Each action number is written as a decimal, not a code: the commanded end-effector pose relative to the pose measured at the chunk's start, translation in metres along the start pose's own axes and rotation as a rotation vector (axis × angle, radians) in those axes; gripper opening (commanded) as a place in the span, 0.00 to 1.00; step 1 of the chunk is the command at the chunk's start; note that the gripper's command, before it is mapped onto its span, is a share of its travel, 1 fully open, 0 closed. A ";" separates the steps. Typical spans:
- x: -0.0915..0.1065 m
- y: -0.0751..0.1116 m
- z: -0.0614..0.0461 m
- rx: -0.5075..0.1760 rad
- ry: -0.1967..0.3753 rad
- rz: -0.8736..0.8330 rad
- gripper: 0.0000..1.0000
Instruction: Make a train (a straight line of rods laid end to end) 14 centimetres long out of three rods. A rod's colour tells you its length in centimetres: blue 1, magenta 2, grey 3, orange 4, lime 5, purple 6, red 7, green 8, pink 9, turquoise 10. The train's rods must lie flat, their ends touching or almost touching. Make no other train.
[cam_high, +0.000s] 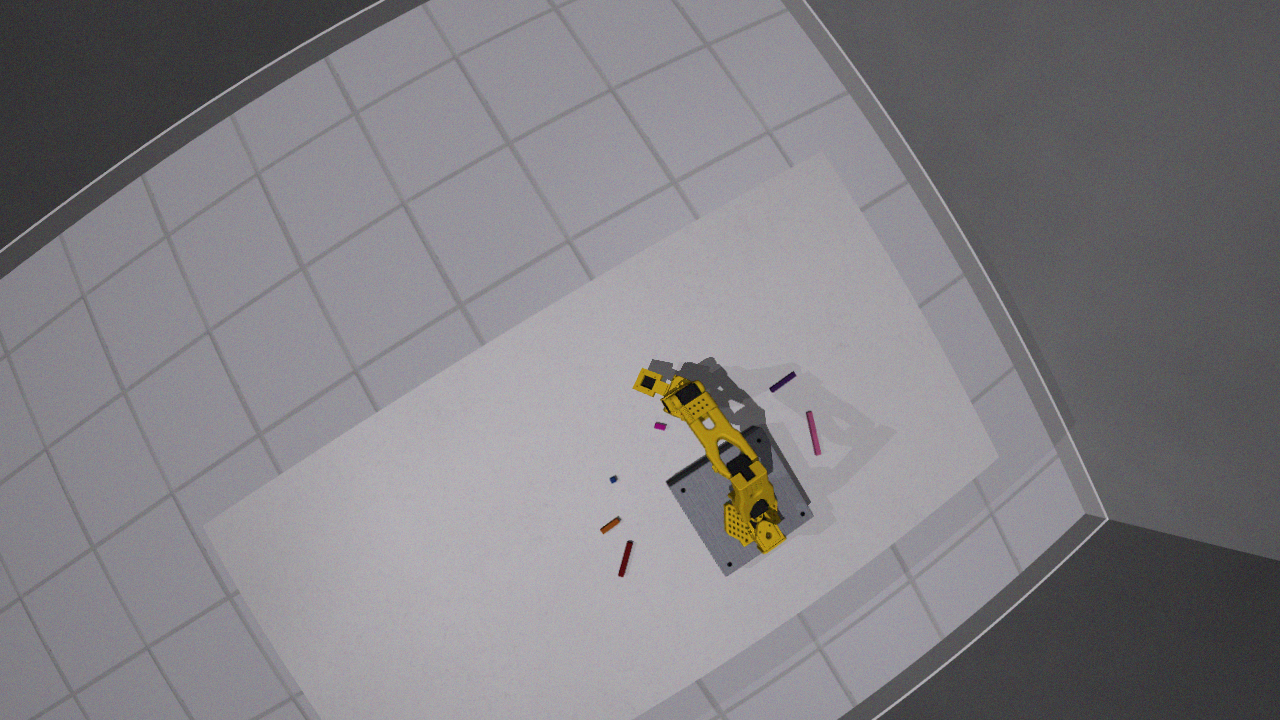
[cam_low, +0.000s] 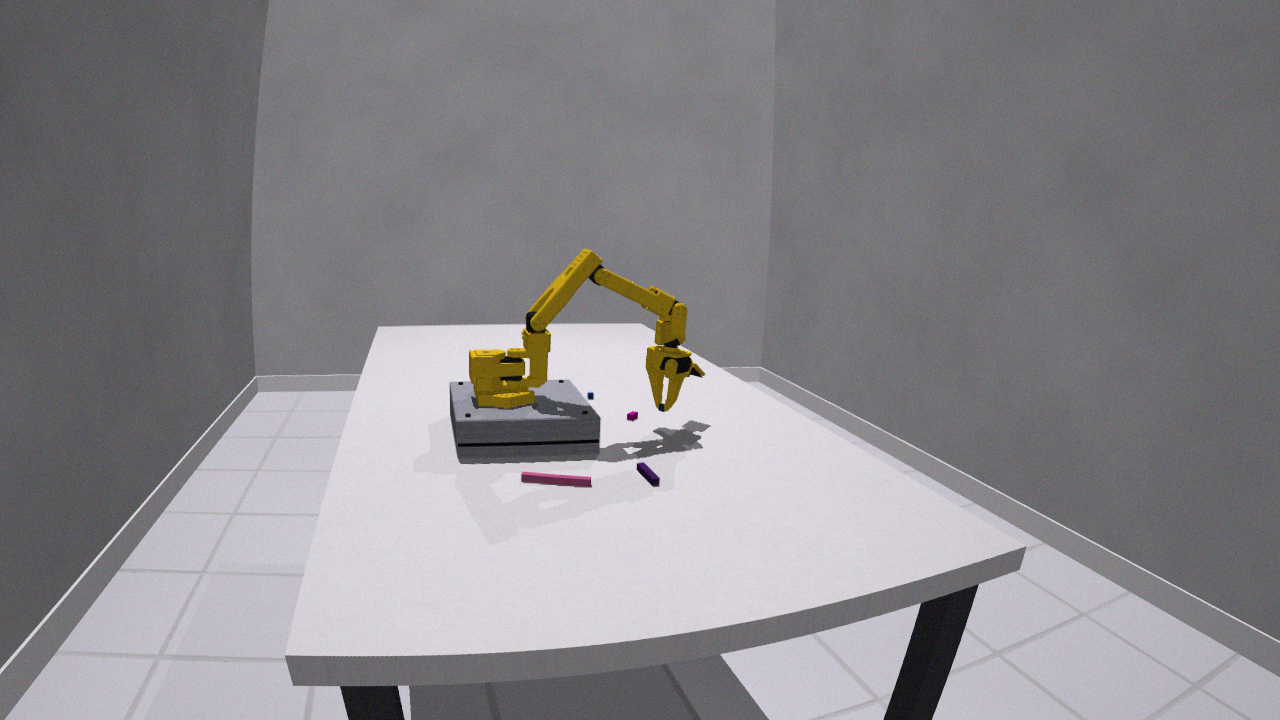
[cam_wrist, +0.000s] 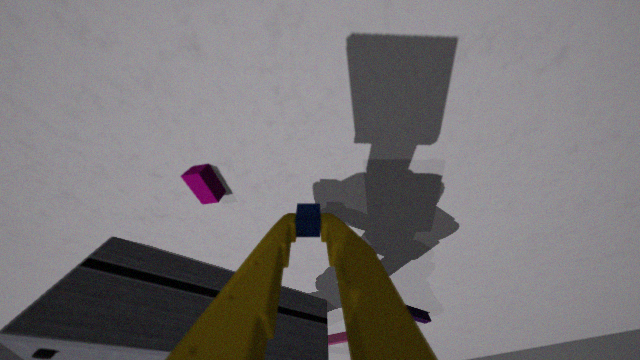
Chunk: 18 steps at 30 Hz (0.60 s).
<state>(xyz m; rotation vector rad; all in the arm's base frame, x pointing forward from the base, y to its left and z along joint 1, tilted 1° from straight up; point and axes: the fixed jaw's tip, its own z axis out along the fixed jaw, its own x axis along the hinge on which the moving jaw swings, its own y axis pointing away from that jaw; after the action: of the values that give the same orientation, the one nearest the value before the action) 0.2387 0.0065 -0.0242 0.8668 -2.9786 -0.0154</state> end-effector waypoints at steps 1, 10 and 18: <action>0.006 -0.008 0.000 0.002 -0.007 -0.057 0.00; 0.033 -0.040 0.001 0.000 -0.013 -0.272 0.00; 0.051 -0.057 0.001 0.001 -0.016 -0.400 0.00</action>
<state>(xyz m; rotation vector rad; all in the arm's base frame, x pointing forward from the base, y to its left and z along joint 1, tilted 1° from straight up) 0.2284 -0.0639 -0.0242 1.4068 -2.7820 -0.0314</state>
